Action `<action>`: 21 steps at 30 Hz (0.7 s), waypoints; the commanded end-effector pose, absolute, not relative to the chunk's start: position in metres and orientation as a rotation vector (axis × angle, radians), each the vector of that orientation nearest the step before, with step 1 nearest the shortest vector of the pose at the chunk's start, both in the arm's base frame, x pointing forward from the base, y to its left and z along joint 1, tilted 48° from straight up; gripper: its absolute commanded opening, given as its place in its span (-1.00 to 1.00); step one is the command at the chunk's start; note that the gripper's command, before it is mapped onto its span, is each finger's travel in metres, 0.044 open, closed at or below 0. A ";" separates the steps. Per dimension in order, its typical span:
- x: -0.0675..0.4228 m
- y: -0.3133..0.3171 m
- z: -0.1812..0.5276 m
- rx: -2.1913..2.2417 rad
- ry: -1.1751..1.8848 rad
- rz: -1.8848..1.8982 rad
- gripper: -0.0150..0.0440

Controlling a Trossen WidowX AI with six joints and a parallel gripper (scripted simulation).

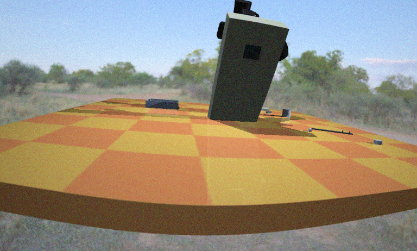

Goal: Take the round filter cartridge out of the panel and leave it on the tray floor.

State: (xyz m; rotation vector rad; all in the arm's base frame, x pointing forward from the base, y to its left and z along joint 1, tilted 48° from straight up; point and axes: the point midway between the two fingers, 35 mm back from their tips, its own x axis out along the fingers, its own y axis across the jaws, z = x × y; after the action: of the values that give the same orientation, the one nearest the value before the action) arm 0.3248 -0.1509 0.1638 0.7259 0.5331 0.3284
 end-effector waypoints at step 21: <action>0.330 -0.149 0.160 0.725 0.535 0.323 -0.10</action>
State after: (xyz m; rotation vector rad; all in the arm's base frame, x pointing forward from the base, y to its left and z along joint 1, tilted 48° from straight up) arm 0.3280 -0.1499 0.1620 0.7245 0.5315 0.3277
